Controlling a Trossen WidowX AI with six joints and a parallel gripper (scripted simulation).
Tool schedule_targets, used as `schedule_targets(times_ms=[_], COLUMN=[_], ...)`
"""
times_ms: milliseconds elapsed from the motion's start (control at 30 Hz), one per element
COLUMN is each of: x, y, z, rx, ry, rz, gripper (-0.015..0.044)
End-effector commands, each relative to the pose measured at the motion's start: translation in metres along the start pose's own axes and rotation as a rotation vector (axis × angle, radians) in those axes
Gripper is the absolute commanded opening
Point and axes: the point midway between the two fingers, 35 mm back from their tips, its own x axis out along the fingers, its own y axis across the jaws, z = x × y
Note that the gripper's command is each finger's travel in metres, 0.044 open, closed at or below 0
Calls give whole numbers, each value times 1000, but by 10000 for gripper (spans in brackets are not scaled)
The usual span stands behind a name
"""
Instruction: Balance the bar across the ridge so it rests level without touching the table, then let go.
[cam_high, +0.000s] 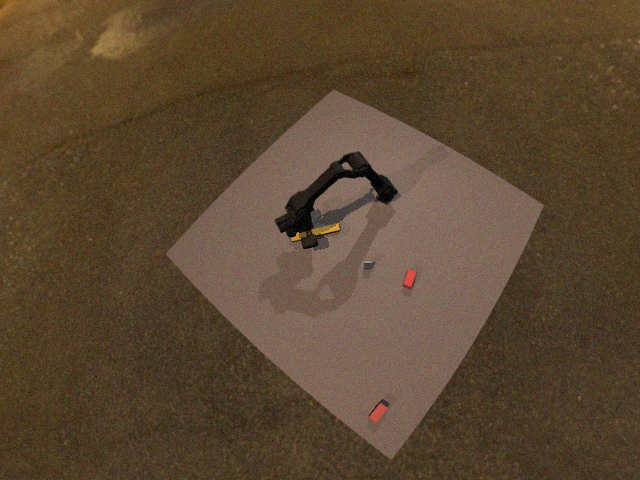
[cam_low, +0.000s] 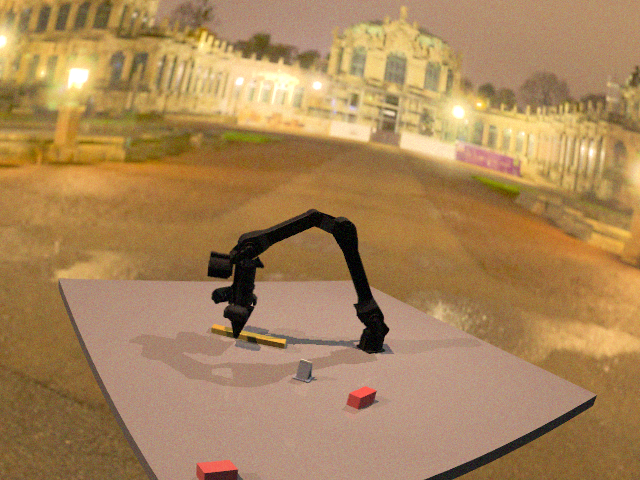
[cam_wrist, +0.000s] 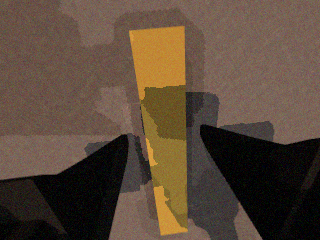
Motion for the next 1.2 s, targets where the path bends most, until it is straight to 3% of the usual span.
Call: schedule_targets(times_ms=[0,333,533,800,933,1167], x=[3,3,2,2,-4,-22], y=[-1,-1,0,0,0,1], z=[0,0,-1,-1,0,3], rx=[5,5,0,0,0,1], ry=[3,3,5,5,5,4], rz=[-6,-6,-1,-1,-2,-2], gripper=[315,315,157,104,0,0])
